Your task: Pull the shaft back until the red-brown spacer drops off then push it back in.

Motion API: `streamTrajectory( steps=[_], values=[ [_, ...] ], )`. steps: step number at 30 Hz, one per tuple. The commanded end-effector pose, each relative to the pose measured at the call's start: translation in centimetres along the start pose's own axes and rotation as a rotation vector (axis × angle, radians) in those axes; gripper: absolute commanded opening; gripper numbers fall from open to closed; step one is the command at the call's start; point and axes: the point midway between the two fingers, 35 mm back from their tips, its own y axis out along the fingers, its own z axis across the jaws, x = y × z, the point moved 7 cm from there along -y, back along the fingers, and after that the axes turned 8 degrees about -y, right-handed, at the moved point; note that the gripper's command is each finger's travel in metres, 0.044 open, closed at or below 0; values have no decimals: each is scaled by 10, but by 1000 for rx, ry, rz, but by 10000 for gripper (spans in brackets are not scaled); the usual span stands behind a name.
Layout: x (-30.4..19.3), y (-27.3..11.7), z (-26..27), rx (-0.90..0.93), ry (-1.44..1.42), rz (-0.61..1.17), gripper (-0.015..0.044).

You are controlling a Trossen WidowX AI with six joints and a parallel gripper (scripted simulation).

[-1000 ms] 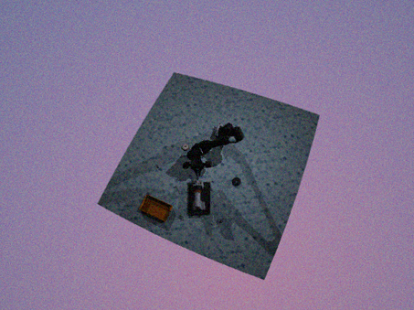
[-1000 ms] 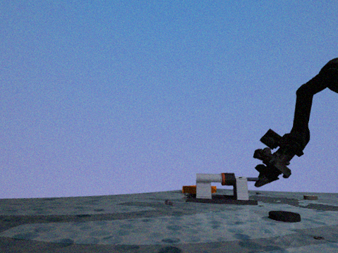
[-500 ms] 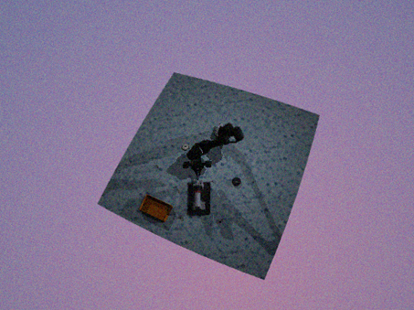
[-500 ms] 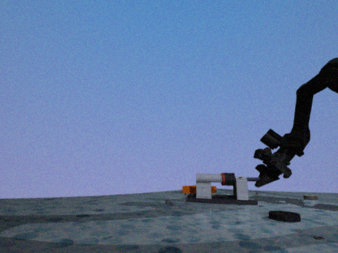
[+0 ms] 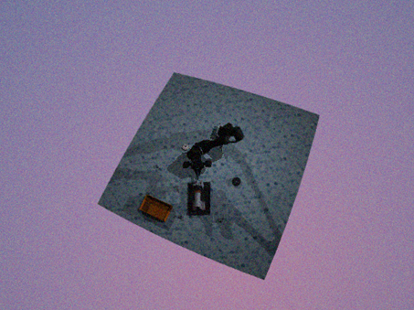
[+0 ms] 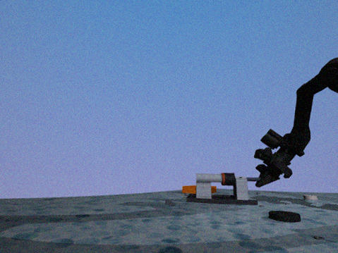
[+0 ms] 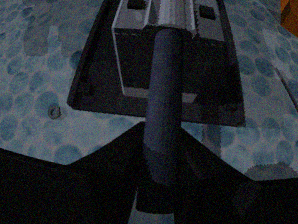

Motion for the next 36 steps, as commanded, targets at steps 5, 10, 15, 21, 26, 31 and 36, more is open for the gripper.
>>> streamTrajectory(
  steps=[5,10,15,21,26,31,36],
  values=[
    [-2,-2,0,-1,1,0,0],
    [-2,-2,0,-1,1,0,0],
    [-2,-2,0,-1,1,0,0],
    [-3,-3,0,-1,1,0,0],
    [-3,-3,0,-1,1,0,0],
    [-4,-4,1,-1,1,0,0],
    [-4,-4,1,-1,1,0,0]
  ],
)
